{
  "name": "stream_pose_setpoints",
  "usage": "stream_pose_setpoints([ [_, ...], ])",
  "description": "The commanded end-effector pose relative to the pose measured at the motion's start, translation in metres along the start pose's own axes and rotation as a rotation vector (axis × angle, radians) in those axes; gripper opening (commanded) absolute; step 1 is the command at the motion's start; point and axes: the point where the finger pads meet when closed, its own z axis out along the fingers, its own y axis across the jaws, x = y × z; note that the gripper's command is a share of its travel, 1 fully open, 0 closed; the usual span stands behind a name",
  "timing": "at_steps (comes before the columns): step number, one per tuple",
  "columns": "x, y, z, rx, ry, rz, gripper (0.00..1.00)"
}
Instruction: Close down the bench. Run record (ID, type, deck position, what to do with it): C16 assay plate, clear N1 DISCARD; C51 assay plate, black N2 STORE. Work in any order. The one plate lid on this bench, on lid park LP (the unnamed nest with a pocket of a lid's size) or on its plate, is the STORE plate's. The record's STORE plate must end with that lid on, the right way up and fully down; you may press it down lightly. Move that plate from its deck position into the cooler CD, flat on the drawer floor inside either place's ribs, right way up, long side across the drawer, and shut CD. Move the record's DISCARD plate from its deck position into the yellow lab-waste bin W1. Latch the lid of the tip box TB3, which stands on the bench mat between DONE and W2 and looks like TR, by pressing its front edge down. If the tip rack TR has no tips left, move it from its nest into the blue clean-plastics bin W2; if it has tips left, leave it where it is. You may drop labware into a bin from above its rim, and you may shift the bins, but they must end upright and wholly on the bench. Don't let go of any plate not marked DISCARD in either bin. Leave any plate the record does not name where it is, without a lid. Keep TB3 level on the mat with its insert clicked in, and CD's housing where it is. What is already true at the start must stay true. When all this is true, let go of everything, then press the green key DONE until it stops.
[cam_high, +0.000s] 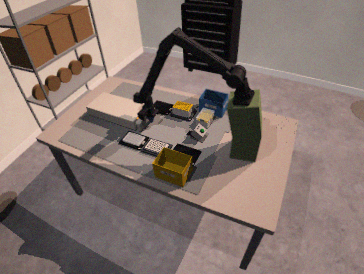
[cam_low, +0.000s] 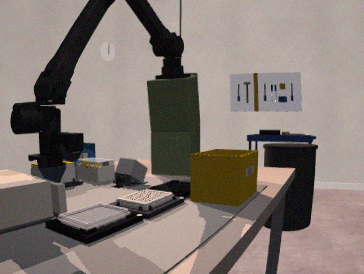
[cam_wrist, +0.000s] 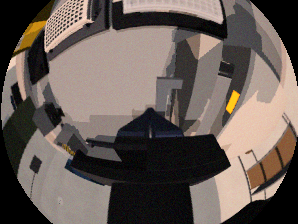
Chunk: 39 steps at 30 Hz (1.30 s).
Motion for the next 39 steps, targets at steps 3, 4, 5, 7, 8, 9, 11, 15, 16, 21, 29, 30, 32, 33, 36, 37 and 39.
stream_pose_setpoints([
  [3, 0.008, -0.038, -0.016, 0.058, -0.005, 0.005, 0.00],
  [4, 0.008, -0.041, -0.016, 0.063, -0.005, 0.005, 0.00],
  [5, 0.008, -0.043, -0.016, 0.066, -0.005, 0.005, 0.00],
  [7, 0.008, -0.041, -0.012, 0.052, -0.005, 0.006, 0.00],
  [8, 0.008, -0.044, -0.013, 0.058, -0.005, 0.005, 0.00],
  [9, 0.008, -0.047, -0.014, 0.061, -0.005, 0.005, 0.00],
  [11, 0.008, -0.047, -0.012, 0.054, -0.005, 0.005, 0.00],
  [15, 0.008, -0.057, -0.018, 0.070, -0.006, 0.005, 0.00],
  [16, 0.008, -0.057, -0.018, 0.070, -0.006, 0.005, 0.00],
  [21, 0.007, -0.073, -0.035, 0.113, -0.007, 0.004, 0.00],
  [29, 0.007, -0.073, -0.035, 0.113, -0.007, 0.004, 0.00],
  [30, 0.007, -0.073, -0.035, 0.113, -0.007, 0.004, 0.00],
  [32, 0.007, -0.073, -0.035, 0.113, -0.007, 0.004, 0.00],
  [33, 0.007, -0.073, -0.035, 0.113, -0.007, 0.004, 0.00],
  [36, 0.007, -0.073, -0.035, 0.113, -0.007, 0.004, 0.00],
  [37, 0.007, -0.073, -0.035, 0.113, -0.007, 0.004, 0.00],
  [39, 0.007, -0.073, -0.035, 0.113, -0.007, 0.004, 0.00],
])
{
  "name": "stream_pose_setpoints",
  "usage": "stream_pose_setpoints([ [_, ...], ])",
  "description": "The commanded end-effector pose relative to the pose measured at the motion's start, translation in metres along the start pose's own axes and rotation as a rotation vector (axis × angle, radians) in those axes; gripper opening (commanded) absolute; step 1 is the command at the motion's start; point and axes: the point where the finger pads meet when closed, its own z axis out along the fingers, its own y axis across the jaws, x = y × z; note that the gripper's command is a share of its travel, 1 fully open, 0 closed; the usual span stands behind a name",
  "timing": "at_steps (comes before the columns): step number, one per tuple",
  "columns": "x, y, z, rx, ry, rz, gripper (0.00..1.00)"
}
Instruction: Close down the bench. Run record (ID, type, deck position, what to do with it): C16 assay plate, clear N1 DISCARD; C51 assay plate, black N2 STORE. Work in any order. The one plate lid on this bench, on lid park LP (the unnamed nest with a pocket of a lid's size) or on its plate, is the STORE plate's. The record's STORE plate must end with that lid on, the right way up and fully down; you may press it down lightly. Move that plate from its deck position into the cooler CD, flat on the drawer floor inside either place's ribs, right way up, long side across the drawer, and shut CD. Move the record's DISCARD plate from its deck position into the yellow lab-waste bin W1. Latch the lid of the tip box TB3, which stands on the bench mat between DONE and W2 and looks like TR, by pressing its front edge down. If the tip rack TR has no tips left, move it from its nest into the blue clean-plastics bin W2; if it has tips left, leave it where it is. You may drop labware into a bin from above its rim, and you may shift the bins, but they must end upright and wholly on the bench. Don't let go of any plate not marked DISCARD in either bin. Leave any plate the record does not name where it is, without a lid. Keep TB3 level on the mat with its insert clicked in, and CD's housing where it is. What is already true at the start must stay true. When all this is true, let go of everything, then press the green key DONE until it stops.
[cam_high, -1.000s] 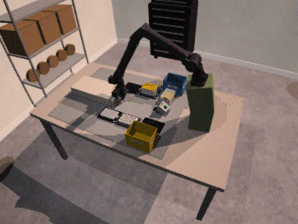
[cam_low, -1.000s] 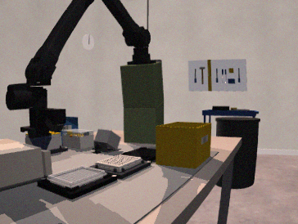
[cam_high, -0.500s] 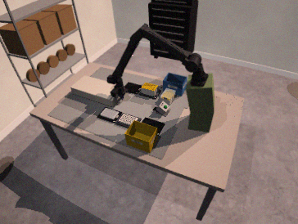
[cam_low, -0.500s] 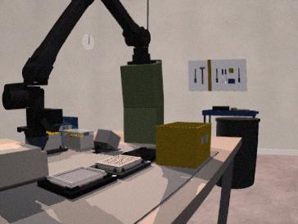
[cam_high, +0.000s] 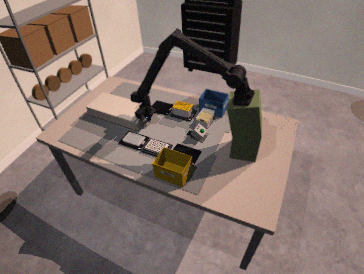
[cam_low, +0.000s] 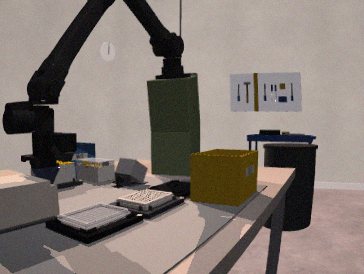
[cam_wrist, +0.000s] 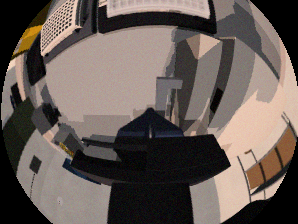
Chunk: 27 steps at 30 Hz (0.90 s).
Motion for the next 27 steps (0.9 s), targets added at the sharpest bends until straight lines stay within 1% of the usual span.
stream_pose_setpoints([
  [1, 0.007, -0.052, -0.034, 0.109, -0.006, 0.004, 0.00],
  [12, 0.007, -0.052, -0.034, 0.109, -0.006, 0.004, 0.00],
  [13, 0.006, -0.055, -0.042, 0.121, -0.007, 0.004, 0.00],
  [14, 0.006, -0.054, -0.042, 0.121, -0.007, 0.004, 0.00],
  [15, 0.007, -0.049, -0.040, 0.114, -0.006, 0.005, 0.00],
  [16, 0.007, -0.030, -0.031, 0.082, -0.005, 0.007, 0.00],
  [22, 0.006, -0.021, -0.030, 0.081, -0.006, 0.006, 0.00],
  [24, 0.006, -0.010, -0.018, 0.061, -0.005, 0.007, 0.00],
  [25, 0.006, -0.008, -0.018, 0.060, -0.005, 0.007, 0.00],
  [27, 0.005, -0.014, -0.029, 0.079, -0.006, 0.006, 0.00],
])
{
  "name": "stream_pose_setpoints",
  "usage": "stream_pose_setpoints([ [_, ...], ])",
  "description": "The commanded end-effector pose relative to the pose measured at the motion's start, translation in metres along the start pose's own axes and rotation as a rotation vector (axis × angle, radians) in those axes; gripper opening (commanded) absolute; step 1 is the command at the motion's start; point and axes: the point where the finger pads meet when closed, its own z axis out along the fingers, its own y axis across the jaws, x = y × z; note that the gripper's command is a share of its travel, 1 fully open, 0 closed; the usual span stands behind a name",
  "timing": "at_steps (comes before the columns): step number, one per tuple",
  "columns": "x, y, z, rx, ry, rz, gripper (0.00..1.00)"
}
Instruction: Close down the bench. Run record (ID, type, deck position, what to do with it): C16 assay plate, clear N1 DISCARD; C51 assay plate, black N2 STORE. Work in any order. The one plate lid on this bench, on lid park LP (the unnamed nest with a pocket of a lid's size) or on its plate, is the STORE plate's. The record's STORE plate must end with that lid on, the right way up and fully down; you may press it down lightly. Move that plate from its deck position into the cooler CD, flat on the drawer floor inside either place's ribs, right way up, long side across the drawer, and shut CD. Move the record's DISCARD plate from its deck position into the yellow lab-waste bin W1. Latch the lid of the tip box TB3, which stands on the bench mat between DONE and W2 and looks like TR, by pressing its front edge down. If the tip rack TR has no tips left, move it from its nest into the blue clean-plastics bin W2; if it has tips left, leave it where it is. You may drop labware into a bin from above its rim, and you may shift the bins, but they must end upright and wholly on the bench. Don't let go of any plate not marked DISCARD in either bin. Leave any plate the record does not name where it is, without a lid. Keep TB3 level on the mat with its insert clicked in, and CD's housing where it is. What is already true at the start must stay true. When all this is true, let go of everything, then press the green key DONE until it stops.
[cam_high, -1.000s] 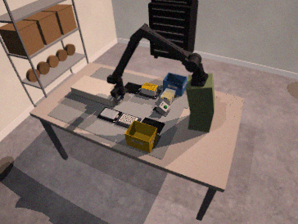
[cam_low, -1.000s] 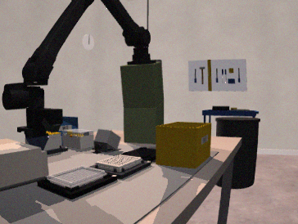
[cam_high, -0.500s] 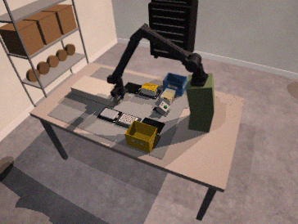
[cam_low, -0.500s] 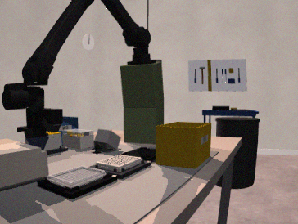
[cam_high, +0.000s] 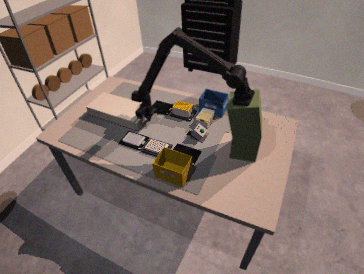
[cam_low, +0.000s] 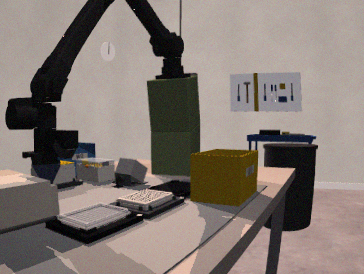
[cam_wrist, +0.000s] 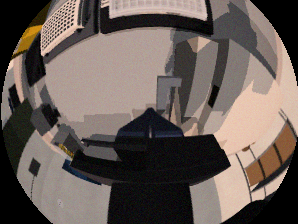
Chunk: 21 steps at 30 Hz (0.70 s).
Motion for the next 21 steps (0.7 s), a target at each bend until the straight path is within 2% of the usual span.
stream_pose_setpoints([
  [1, 0.005, -0.016, -0.022, 0.047, -0.005, 0.008, 0.00],
  [3, 0.005, -0.011, -0.017, 0.038, -0.004, 0.008, 0.00],
  [4, 0.004, -0.014, -0.022, 0.048, -0.005, 0.008, 0.00],
  [10, 0.003, -0.006, -0.022, 0.047, -0.005, 0.007, 0.00],
  [13, 0.002, 0.004, -0.015, 0.036, -0.005, 0.008, 0.00],
  [19, 0.001, 0.004, -0.021, 0.046, -0.006, 0.007, 0.00],
  [20, 0.002, 0.018, -0.006, 0.018, -0.005, 0.008, 0.00],
  [21, 0.001, 0.014, -0.012, 0.031, -0.005, 0.008, 0.00],
])
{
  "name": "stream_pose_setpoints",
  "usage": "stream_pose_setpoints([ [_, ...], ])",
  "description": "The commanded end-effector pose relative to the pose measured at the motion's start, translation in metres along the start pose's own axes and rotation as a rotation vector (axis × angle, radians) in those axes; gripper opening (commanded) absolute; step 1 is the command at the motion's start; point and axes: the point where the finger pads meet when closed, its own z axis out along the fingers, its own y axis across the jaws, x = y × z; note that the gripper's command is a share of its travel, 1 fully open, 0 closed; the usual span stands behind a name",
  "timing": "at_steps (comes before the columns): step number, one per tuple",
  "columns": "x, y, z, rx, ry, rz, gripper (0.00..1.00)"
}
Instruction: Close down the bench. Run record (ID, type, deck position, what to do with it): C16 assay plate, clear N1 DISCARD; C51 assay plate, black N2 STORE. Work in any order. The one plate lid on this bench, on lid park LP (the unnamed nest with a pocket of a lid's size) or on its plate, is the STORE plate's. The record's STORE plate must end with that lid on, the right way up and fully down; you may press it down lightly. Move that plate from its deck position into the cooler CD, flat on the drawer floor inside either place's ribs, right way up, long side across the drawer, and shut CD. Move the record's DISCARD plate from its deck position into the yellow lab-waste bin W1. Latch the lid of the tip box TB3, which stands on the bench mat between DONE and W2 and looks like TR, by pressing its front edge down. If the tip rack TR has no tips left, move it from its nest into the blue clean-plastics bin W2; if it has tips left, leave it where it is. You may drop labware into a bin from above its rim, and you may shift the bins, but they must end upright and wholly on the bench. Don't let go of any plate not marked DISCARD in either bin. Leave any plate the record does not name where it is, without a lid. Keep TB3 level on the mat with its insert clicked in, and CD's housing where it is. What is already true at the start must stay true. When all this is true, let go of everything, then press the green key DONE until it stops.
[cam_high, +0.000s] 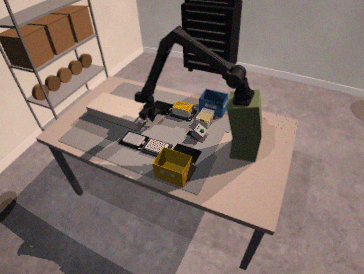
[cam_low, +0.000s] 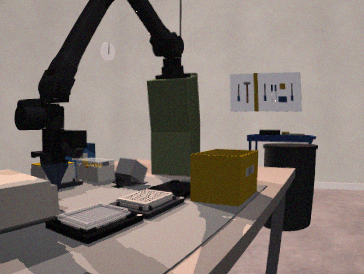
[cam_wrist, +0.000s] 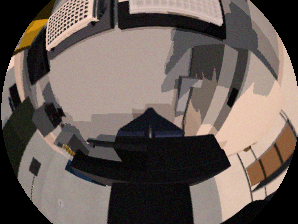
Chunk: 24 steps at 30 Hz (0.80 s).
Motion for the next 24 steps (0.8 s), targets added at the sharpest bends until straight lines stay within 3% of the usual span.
stream_pose_setpoints([
  [1, -0.001, -0.017, -0.020, 0.050, -0.006, 0.007, 0.00],
  [15, -0.004, 0.000, -0.018, 0.048, -0.007, 0.003, 0.00],
  [16, -0.003, 0.010, -0.008, 0.029, -0.006, 0.004, 0.00],
  [18, -0.005, 0.003, -0.020, 0.051, -0.008, 0.002, 0.00],
  [24, -0.006, 0.016, -0.014, 0.041, -0.008, 0.000, 0.00],
])
